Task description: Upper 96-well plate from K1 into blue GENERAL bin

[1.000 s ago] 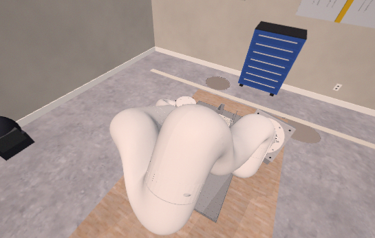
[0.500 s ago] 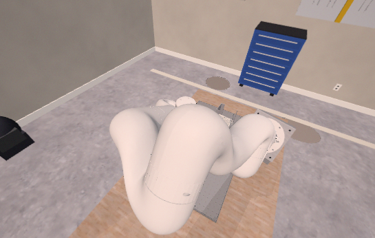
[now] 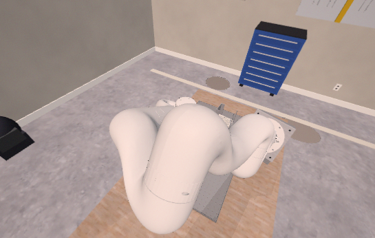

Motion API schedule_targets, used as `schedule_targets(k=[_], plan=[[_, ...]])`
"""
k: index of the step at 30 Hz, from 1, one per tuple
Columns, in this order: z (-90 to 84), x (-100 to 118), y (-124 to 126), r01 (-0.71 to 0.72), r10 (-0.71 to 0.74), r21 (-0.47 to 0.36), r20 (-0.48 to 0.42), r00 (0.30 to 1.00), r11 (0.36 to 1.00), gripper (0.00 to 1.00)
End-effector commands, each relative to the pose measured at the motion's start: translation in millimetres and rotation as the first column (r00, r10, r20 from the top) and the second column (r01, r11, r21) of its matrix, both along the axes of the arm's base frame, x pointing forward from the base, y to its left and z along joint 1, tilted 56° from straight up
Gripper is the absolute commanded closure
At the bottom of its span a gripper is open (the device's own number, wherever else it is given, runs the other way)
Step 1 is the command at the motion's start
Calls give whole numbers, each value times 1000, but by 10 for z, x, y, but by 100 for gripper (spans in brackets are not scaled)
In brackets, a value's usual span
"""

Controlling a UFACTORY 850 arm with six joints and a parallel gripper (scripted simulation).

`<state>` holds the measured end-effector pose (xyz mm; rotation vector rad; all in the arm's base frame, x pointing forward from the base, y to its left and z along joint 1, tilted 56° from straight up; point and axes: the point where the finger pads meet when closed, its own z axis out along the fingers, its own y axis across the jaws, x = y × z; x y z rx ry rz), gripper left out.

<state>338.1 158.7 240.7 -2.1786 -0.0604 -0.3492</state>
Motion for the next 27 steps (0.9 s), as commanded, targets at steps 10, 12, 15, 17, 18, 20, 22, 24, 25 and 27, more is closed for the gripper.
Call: schedule_targets(k=[10,12,15,17,18,20,22,24,25,27], plan=[[-9,8,13,0,0,0,1,1000,1000,100],[-10,8,16,0,0,0,1,1000,1000,100],[-13,9,20,0,0,0,1,1000,1000,100],[-15,10,22,0,0,0,1,1000,1000,100],[-16,11,24,0,0,0,1,1000,1000,100],[-18,11,26,0,0,0,1,1000,1000,100],[-20,12,29,0,0,0,1,1000,1000,100],[-21,13,32,0,0,0,1,1000,1000,100],[-21,13,32,0,0,0,1,1000,1000,100],[-23,13,33,0,0,0,1,1000,1000,100]])
